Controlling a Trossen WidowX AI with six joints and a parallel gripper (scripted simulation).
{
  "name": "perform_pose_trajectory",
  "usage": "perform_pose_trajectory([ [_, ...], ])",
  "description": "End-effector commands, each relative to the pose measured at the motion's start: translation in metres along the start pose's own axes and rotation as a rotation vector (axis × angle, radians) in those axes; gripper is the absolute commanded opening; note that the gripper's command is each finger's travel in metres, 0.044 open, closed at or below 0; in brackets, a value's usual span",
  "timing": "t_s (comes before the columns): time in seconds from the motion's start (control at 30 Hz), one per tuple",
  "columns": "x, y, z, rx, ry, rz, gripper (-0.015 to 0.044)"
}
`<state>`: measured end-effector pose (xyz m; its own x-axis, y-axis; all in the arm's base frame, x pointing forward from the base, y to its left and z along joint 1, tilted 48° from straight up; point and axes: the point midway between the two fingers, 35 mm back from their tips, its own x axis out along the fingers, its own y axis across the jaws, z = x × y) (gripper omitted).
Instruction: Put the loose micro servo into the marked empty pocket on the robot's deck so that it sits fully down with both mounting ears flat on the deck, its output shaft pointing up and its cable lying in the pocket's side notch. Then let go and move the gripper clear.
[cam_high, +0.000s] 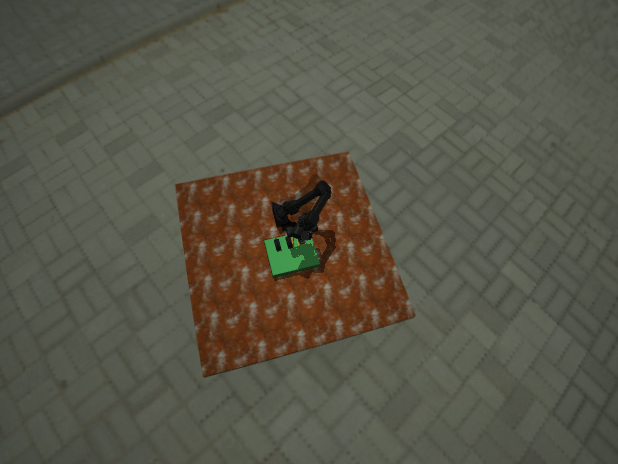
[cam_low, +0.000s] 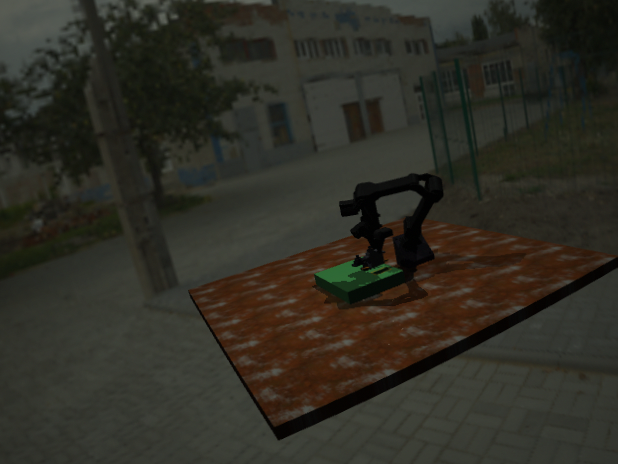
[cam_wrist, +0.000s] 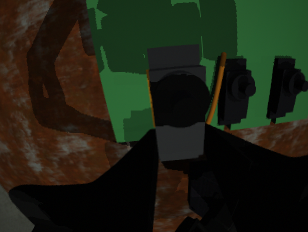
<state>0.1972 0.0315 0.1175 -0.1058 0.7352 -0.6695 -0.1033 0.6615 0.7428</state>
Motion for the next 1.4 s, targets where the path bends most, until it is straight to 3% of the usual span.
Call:
perform_pose_trajectory([
  [0.0, -0.001, 0.0, -0.015, -0.006, -0.005, -0.004, 0.0],
  [1.37, 0.029, 0.0, -0.015, -0.007, -0.006, -0.004, 0.0],
])
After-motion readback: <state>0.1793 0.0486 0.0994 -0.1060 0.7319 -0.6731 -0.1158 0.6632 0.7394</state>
